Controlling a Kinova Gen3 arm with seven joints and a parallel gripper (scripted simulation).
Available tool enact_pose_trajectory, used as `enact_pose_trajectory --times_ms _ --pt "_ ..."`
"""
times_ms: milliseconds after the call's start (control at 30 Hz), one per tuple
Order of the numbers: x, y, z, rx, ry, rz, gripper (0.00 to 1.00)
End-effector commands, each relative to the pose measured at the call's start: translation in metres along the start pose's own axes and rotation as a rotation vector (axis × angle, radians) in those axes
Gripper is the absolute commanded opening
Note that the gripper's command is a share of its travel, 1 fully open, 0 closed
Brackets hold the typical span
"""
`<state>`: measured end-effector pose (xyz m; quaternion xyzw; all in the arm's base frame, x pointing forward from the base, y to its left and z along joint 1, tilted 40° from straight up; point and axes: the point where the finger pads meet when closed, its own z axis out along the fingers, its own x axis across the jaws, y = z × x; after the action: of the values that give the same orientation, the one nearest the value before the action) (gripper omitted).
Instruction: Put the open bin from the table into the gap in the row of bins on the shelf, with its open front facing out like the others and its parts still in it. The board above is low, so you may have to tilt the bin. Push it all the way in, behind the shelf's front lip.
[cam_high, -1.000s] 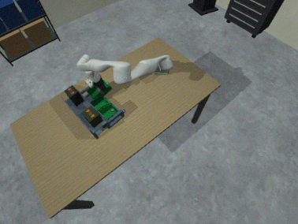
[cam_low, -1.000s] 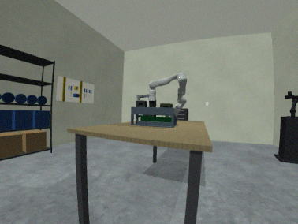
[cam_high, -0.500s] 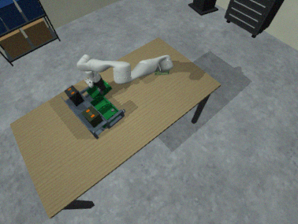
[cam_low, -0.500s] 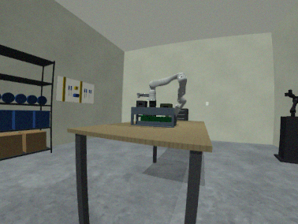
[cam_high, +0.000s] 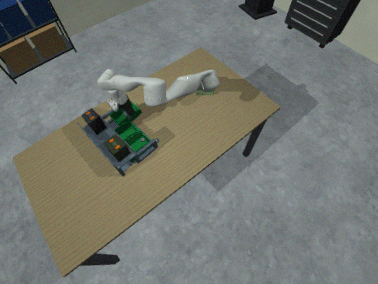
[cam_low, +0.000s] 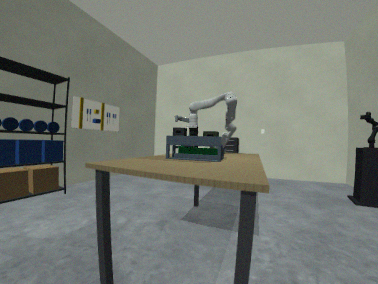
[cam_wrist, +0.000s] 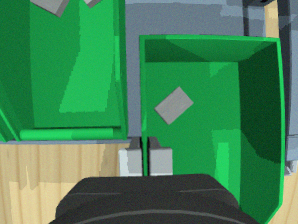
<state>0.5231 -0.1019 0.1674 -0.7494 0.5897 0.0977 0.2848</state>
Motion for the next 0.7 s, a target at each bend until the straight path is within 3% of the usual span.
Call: enact_pose_trajectory --times_ms 0,667 --pt "0.002 -0.004 -0.001 0.009 0.005 -0.006 0.00" --pt "0.002 -0.014 -0.001 0.025 0.005 -0.006 0.00"
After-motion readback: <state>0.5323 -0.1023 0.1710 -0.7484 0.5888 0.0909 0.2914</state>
